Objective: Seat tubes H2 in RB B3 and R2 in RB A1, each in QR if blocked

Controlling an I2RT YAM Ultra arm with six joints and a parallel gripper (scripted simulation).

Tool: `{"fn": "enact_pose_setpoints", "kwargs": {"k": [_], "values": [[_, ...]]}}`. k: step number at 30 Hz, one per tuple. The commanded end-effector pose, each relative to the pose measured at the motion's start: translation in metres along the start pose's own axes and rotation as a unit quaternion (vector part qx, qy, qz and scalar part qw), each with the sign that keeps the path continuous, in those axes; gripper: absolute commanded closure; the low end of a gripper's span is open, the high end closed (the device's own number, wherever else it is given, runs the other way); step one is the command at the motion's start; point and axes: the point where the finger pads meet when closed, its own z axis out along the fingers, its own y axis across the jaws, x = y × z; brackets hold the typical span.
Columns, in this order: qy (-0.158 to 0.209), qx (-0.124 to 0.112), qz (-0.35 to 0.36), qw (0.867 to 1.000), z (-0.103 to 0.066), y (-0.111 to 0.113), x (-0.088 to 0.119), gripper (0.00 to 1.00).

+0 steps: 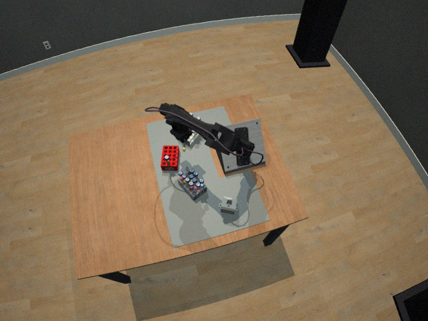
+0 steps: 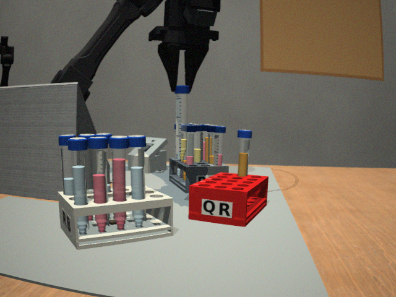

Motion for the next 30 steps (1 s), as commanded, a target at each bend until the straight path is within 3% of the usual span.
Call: {"fn": "enact_pose_setpoints", "kwargs": {"k": [1, 5, 7, 13, 16, 21, 24, 25, 30], "values": [[-0.014, -0.010, 0.094, 0.995, -0.011, 0.000, -0.001, 1.00], [-0.013, -0.011, 0.160, 0.987, -0.011, 0.000, -0.001, 1.00], [-0.013, -0.011, 0.160, 0.987, -0.011, 0.000, -0.001, 1.00], [-0.012, -0.012, 0.258, 0.966, -0.011, 0.000, -0.001, 1.00], [-0.012, -0.012, 0.261, 0.965, -0.011, 0.000, -0.001, 1.00], [0.002, 0.000, 0.272, 0.962, 0.002, -0.025, -0.008, 1.00], [0.002, 0.000, 0.265, 0.964, 0.002, -0.028, -0.009, 1.00], [-0.017, -0.010, 0.253, 0.967, -0.009, -0.023, -0.017, 1.00], [0.003, 0.000, 0.265, 0.964, 0.003, -0.047, -0.014, 1.00]]}}
